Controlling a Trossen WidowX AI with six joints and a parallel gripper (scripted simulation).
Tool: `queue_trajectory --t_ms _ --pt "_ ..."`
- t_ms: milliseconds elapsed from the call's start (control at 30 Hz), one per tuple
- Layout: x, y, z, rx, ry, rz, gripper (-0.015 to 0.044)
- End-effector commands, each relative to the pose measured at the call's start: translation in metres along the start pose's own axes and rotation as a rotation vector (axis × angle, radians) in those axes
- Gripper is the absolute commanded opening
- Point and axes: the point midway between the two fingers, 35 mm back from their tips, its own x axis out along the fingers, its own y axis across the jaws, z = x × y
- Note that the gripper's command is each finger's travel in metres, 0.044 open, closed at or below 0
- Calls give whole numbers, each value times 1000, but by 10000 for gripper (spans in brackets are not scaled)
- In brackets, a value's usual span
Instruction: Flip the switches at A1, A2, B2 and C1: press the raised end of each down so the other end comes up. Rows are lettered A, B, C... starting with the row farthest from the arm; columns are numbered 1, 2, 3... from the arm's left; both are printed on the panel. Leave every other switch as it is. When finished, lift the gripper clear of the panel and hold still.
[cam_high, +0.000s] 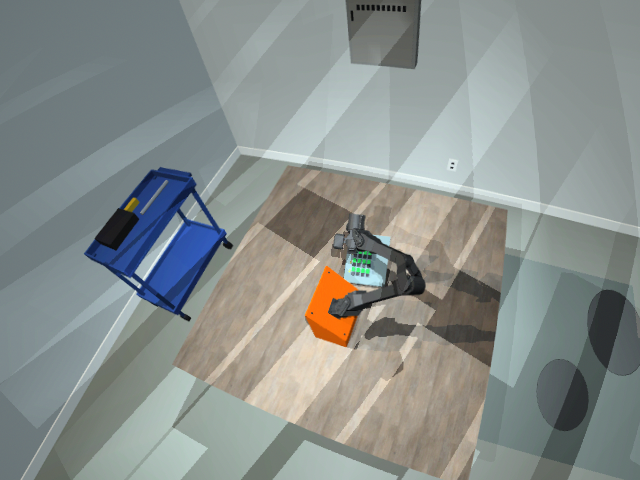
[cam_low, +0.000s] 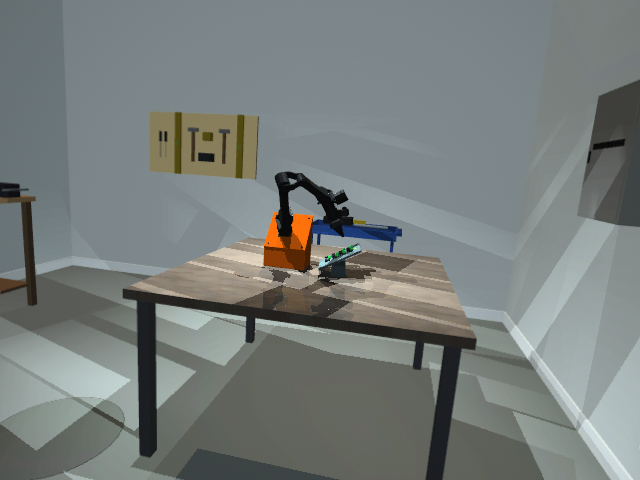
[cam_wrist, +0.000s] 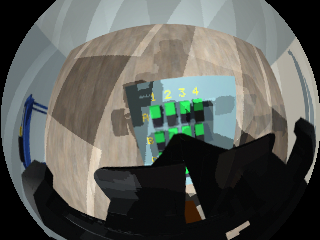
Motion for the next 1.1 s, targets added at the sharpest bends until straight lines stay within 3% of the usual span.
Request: queue_trajectory --t_ms 0,100,1067 --pt "12 -1 -3 -9 0 3 0" --pt "33 -2 -4 -10 -16 0 0" --pt "58 -2 -5 -10 -18 -2 0"
